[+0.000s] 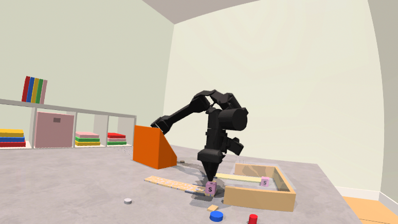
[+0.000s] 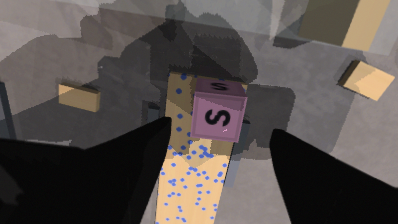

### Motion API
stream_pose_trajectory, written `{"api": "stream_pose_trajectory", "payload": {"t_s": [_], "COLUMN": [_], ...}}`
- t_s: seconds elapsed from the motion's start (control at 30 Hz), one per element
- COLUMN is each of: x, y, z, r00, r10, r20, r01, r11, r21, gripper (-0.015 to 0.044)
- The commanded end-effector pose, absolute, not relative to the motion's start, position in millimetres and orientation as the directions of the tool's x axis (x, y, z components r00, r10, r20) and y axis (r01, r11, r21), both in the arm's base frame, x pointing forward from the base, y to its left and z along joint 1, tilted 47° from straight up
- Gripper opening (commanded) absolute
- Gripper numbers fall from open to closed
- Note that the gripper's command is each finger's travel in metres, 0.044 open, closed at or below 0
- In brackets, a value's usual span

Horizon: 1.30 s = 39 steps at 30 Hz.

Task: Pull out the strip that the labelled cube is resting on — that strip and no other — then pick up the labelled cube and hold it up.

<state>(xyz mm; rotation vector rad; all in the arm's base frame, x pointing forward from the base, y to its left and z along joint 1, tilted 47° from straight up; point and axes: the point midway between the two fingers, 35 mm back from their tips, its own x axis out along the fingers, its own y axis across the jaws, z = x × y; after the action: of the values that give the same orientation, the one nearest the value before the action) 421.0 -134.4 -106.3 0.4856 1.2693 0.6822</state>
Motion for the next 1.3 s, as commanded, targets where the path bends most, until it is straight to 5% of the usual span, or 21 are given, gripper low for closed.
{"api": "stream_pose_trajectory", "payload": {"t_s": [0.0, 0.8, 0.93, 1.13, 1.27], "x": [421, 426, 427, 427, 425], "y": [-130, -103, -105, -105, -106], "z": [-110, -135, -133, -133, -132], "r00": [0.149, 0.149, 0.147, 0.147, 0.147], "r10": [0.705, 0.707, 0.703, 0.703, 0.703], "r20": [-0.693, -0.691, -0.696, -0.696, -0.696], "r01": [-0.187, -0.188, -0.197, -0.197, -0.196], "r11": [0.708, 0.707, 0.711, 0.711, 0.711], "r21": [0.681, 0.682, 0.676, 0.676, 0.676], "gripper": [0.0250, 0.0250, 0.0145, 0.0105, 0.0000]}}
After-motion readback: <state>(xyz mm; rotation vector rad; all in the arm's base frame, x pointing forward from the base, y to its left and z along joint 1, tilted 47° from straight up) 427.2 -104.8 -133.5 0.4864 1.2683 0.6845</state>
